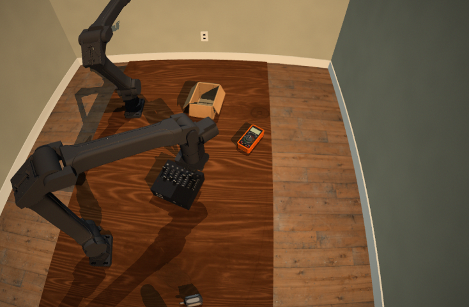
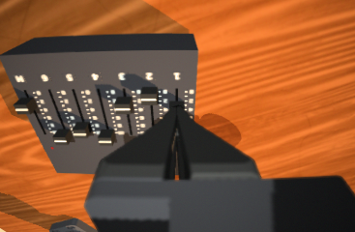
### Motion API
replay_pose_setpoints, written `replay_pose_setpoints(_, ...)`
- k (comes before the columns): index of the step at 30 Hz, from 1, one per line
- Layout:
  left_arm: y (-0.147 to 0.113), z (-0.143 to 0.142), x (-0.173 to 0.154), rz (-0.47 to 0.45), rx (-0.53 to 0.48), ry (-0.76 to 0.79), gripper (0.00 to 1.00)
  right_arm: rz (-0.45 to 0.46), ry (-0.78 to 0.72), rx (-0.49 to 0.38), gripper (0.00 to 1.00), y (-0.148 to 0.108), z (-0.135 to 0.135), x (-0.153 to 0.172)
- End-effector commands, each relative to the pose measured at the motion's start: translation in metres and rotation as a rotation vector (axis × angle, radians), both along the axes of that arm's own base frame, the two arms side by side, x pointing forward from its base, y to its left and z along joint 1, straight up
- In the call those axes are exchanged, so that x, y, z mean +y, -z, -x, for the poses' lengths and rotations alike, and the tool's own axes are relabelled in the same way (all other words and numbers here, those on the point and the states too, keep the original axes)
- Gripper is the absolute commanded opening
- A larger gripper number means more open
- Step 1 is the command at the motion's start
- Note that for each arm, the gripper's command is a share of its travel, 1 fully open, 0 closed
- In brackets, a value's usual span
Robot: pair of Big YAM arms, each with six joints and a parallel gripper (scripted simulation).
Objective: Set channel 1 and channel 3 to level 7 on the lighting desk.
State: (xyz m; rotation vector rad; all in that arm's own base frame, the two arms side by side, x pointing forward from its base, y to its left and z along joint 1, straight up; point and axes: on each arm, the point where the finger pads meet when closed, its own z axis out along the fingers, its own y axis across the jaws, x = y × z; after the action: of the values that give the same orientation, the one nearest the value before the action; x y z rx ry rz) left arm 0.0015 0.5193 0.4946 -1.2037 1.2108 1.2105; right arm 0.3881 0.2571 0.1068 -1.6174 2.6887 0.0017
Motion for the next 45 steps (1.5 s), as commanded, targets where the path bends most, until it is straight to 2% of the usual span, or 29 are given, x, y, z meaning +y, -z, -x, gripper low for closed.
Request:
replay_pose_setpoints(1,-0.004,0.004,-0.001,-0.017,-0.014,-0.010,1.00,-0.005,0.012,-0.011,0.00,-0.006,-0.007,0.001)
replay_pose_setpoints(20,-0.004,0.004,-0.001,-0.017,-0.014,-0.010,1.00,-0.005,0.012,-0.011,0.00,-0.006,-0.006,0.001)
replay_pose_setpoints(30,-0.004,0.004,-0.001,-0.017,-0.014,-0.010,1.00,0.004,0.012,0.003,0.00,0.009,-0.003,-0.001)
replay_pose_setpoints(45,-0.004,0.004,-0.001,-0.017,-0.014,-0.010,1.00,0.003,0.012,0.002,0.00,0.016,-0.003,0.000)
